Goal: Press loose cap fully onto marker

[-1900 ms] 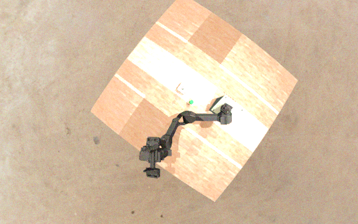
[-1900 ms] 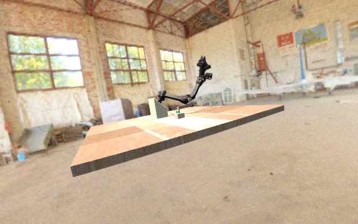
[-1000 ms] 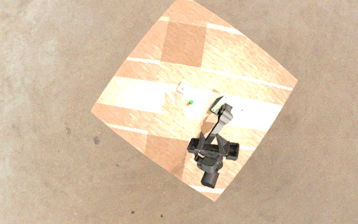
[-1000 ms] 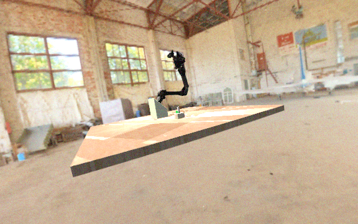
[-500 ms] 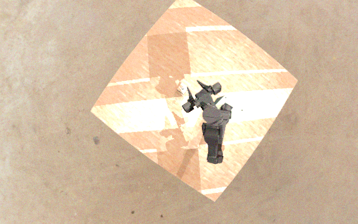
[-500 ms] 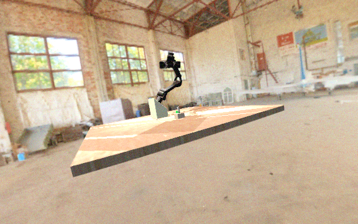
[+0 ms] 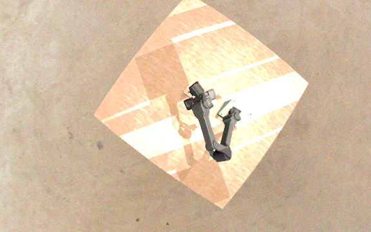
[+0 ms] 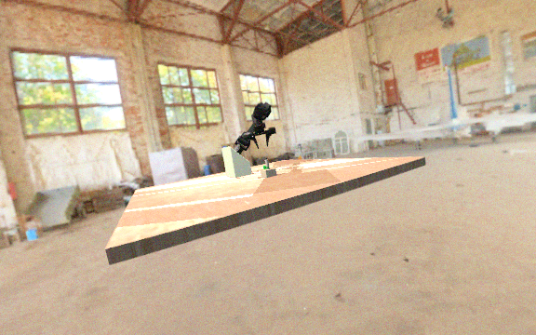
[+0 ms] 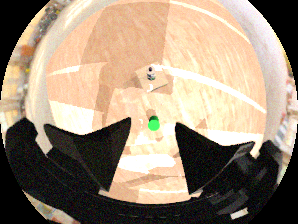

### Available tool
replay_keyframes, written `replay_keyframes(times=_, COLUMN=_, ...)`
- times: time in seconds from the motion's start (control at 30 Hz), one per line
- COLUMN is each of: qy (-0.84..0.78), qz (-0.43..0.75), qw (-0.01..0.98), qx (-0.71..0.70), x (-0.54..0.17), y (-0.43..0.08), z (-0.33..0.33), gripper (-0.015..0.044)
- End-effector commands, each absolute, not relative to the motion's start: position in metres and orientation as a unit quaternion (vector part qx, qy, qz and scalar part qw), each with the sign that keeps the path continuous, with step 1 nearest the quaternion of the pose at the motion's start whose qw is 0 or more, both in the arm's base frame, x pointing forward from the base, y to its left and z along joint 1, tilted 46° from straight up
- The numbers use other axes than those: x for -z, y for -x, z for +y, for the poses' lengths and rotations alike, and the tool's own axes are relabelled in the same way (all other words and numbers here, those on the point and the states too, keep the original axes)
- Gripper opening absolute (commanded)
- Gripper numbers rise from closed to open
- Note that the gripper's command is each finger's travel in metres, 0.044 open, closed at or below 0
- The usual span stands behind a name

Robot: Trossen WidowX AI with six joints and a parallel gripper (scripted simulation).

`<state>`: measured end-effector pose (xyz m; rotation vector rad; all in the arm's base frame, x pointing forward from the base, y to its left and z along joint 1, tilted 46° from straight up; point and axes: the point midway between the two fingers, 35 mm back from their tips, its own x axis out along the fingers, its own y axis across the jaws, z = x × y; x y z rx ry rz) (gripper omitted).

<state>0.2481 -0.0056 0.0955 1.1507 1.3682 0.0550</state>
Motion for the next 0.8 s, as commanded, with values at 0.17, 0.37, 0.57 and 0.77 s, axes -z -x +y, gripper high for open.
replay_keyframes(times=0.17, qy=-0.498, qz=0.674, qw=0.544, qx=-0.033, x=-0.075, y=-0.221, z=0.037, gripper=0.025)
replay_keyframes(times=0.37, qy=-0.498, qz=0.674, qw=0.544, qx=-0.034, x=-0.052, y=-0.224, z=0.061, gripper=0.025)
replay_keyframes(times=0.57, qy=-0.498, qz=0.674, qw=0.544, qx=-0.034, x=-0.046, y=-0.226, z=0.068, gripper=0.025)
replay_keyframes(times=0.77, qy=-0.498, qz=0.674, qw=0.544, qx=-0.034, x=-0.041, y=-0.227, z=0.074, gripper=0.025)
